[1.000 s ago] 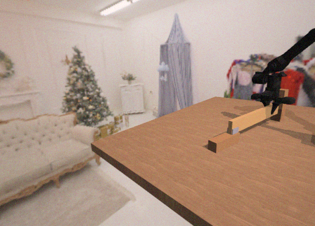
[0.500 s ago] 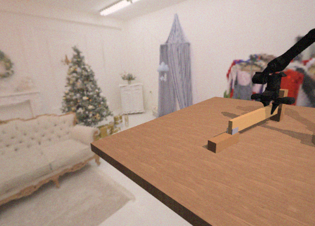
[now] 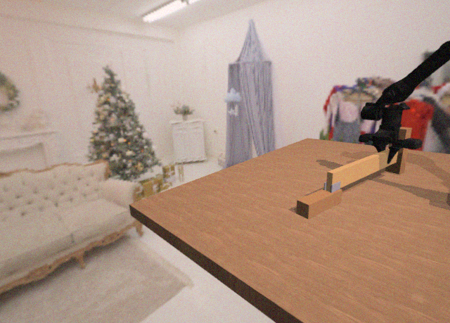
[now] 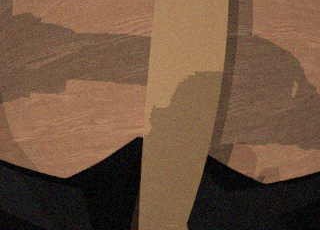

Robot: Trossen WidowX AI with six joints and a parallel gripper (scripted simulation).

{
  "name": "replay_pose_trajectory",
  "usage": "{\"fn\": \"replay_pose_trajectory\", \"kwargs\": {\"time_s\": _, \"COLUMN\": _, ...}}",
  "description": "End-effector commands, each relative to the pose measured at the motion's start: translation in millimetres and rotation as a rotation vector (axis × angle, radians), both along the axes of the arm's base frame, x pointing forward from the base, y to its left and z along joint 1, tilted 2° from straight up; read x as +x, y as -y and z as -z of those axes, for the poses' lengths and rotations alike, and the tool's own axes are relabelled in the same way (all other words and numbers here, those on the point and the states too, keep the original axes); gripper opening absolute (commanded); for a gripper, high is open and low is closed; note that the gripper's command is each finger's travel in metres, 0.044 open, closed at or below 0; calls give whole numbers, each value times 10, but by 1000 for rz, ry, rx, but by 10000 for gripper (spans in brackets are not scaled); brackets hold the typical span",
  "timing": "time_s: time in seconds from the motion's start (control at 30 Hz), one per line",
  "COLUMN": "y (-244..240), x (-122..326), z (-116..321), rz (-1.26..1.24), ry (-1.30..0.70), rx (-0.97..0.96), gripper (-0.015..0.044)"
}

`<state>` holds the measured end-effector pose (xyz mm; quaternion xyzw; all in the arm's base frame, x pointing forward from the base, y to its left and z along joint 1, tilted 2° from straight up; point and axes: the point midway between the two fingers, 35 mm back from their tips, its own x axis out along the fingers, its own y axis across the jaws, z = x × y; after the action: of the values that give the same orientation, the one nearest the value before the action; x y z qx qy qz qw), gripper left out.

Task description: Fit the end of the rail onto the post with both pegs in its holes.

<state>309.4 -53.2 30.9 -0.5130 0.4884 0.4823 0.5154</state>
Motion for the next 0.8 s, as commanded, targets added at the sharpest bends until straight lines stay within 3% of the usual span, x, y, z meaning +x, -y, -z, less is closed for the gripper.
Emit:
{"fn": "replay_pose_trajectory", "kwargs": {"time_s": 0.0, "y": 39, "x": 7, "z": -3, "rz": 1, "ry": 2, "rx": -9, "gripper": 0}}
{"fn": "replay_pose_trajectory", "kwargs": {"time_s": 0.17, "y": 39, "x": 7, "z": -3, "rz": 1, "ry": 2, "rx": -9, "gripper": 0}}
{"fn": "replay_pose_trajectory", "kwargs": {"time_s": 0.7, "y": 0, "x": 0, "z": 1, "rz": -1, "ry": 0, "rx": 1, "gripper": 420}}
{"fn": "replay_pose_trajectory", "kwargs": {"time_s": 0.77, "y": 0, "x": 0, "z": 1, "rz": -1, "ry": 0, "rx": 1, "gripper": 440}}
